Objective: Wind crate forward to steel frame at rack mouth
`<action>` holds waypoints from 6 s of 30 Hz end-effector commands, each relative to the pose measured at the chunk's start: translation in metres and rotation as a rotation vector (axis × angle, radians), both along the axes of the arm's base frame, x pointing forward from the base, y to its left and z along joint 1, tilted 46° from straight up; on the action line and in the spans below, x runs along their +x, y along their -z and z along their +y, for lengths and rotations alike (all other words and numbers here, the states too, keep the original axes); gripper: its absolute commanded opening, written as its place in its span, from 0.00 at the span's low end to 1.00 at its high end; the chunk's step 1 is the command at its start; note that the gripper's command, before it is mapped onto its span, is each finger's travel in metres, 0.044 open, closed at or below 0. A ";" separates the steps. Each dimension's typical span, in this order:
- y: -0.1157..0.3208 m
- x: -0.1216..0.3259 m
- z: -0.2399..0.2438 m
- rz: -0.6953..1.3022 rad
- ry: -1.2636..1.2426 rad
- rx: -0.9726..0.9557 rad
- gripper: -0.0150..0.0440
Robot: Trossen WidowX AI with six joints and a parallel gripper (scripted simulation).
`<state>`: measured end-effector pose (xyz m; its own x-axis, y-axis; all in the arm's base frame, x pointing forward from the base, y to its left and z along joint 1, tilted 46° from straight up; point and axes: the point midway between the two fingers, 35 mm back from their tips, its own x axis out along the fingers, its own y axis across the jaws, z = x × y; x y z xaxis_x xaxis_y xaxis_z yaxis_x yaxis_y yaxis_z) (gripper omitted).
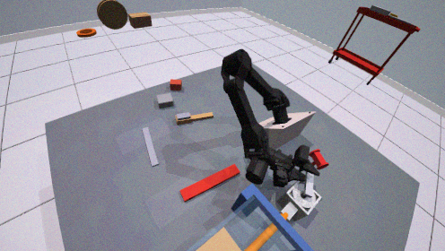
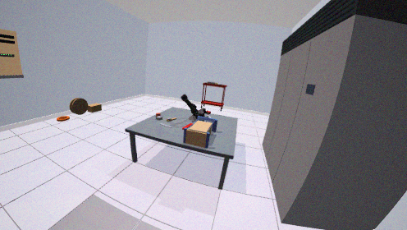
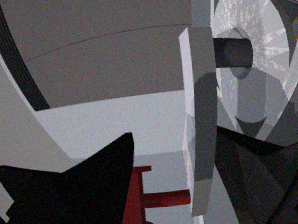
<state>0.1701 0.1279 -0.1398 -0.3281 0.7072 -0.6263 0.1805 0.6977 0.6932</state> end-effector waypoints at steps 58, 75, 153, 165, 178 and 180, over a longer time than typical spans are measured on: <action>0.004 0.001 -0.003 -0.004 -0.004 -0.005 0.66; 0.004 0.001 -0.003 -0.004 -0.004 -0.005 0.66; -0.129 0.054 -0.014 -0.002 0.000 -0.013 0.66; -0.096 0.041 0.023 0.043 -0.588 -0.471 1.00; -0.089 0.035 0.085 -0.197 -1.304 -1.034 1.00; -0.089 0.035 0.086 -0.202 -1.312 -1.042 1.00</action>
